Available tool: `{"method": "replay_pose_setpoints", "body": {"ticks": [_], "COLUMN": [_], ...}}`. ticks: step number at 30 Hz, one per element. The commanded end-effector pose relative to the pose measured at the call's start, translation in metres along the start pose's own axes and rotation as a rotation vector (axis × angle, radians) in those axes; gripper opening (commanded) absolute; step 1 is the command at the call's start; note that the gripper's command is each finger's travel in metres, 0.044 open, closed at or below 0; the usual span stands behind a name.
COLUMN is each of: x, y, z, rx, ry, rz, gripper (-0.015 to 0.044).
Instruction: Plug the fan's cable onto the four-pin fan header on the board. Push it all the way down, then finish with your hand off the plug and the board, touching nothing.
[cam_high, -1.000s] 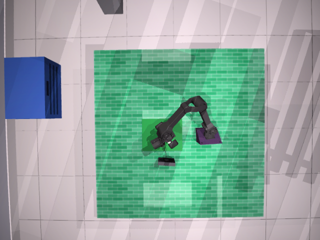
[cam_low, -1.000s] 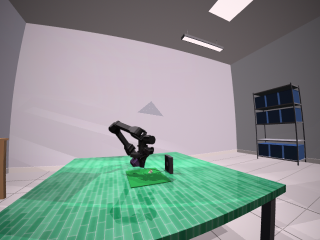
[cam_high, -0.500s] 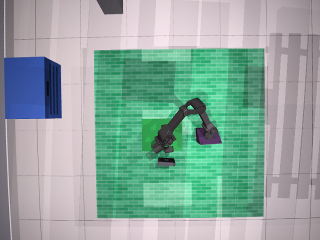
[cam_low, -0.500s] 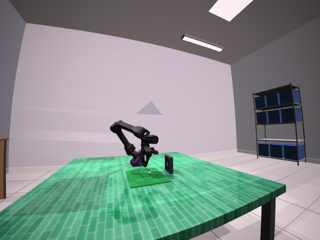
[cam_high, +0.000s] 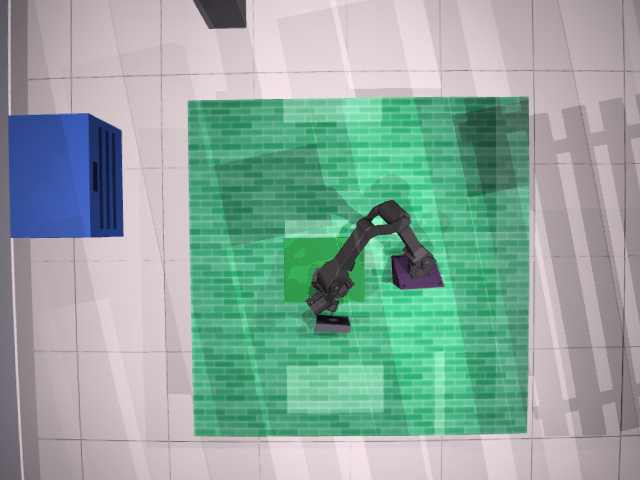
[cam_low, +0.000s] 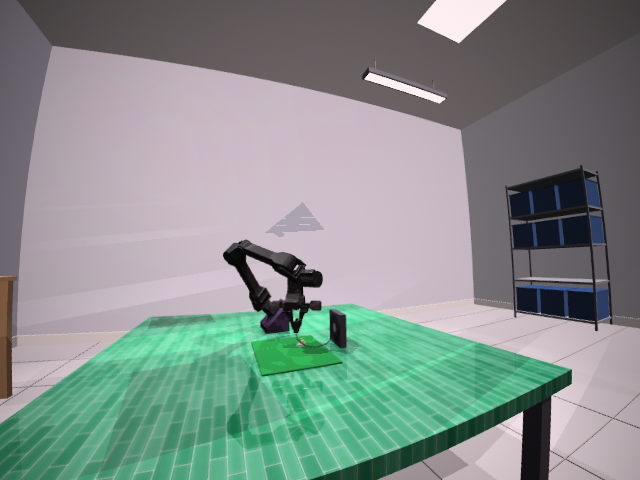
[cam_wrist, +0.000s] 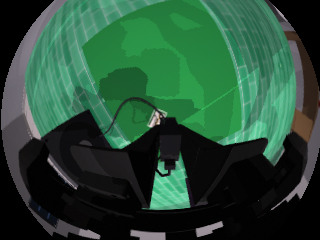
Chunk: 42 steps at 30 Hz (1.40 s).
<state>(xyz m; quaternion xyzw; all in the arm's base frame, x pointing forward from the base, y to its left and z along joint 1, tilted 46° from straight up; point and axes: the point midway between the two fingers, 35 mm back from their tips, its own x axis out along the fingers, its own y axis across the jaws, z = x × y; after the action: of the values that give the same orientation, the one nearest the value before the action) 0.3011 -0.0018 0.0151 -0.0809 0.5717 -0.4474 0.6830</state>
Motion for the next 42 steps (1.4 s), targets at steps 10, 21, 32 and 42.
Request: {"method": "replay_pose_setpoints", "body": {"ticks": [10,21,32,42], "x": [0.002,0.002,0.001,0.001], "y": [0.015,0.016,0.013,0.012], "z": [-0.014,-0.014,-0.01,-0.009], "rx": [0.42,0.474,0.477,0.474], "ry": [0.003,0.002,0.002,0.002], "rz": [-0.004,-0.005,-0.005,-0.005], "gripper": [0.0,0.0,0.0,0.0]}}
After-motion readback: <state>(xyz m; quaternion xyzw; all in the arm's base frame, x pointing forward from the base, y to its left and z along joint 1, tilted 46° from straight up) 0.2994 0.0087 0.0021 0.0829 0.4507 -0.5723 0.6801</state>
